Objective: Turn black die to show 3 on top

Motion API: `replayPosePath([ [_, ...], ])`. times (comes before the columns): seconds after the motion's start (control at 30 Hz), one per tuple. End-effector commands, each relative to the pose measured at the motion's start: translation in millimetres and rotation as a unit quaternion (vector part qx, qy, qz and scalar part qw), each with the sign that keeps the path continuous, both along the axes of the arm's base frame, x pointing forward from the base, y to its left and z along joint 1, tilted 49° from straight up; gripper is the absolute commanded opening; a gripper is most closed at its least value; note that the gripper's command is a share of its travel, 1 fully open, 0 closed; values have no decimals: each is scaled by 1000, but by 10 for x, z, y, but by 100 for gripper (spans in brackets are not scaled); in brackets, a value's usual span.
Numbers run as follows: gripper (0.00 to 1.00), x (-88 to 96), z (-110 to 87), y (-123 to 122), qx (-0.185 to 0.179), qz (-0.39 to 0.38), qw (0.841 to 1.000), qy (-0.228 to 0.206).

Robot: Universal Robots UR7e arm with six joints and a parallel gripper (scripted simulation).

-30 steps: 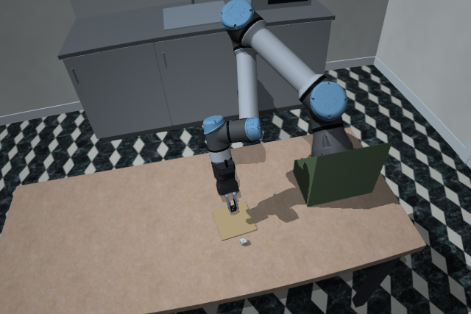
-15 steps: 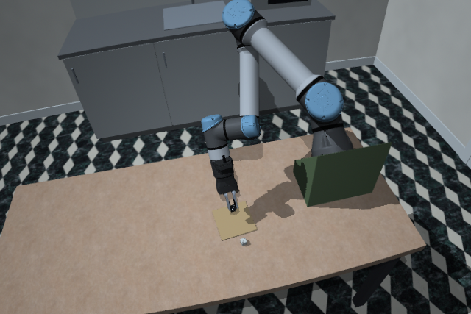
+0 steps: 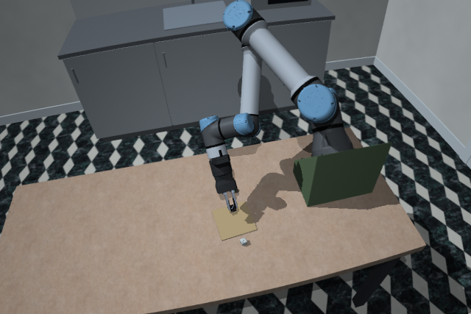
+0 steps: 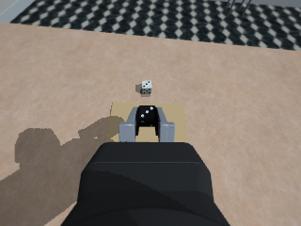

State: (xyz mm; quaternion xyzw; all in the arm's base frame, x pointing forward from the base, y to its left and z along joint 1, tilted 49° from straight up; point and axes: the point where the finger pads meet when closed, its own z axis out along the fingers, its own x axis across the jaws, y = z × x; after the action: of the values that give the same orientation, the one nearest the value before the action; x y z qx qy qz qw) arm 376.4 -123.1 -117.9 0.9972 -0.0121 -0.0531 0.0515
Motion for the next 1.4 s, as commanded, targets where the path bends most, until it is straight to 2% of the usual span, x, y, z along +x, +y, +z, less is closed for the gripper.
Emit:
replayPosePath([
  [0.0,40,1,3,1,16,-1,1000,0],
  [0.77,40,0,-8,-12,16,-1,1000,0],
  [1.37,40,-16,-124,-146,16,-1,1000,0],
])
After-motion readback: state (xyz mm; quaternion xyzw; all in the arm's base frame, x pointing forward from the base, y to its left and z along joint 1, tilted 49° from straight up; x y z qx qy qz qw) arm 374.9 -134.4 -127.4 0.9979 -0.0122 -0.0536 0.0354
